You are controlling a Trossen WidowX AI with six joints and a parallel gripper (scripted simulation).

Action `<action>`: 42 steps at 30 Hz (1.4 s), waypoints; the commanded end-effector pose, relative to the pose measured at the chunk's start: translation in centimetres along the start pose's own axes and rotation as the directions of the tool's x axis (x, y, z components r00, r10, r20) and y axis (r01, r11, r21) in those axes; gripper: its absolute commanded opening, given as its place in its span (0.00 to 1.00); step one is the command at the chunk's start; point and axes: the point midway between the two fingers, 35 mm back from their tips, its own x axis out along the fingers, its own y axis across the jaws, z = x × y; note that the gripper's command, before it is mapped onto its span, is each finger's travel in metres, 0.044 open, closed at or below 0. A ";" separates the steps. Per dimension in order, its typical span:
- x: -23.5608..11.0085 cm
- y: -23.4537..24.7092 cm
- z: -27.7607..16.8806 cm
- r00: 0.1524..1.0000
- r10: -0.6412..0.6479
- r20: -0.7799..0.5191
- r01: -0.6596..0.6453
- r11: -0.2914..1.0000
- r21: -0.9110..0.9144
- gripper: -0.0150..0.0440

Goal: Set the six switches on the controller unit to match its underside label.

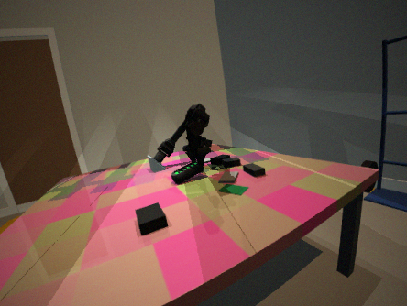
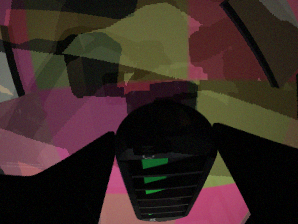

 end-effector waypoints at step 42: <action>2.2 0.1 0.7 1.000 0.004 -0.001 -0.004 1.000 0.002 1.00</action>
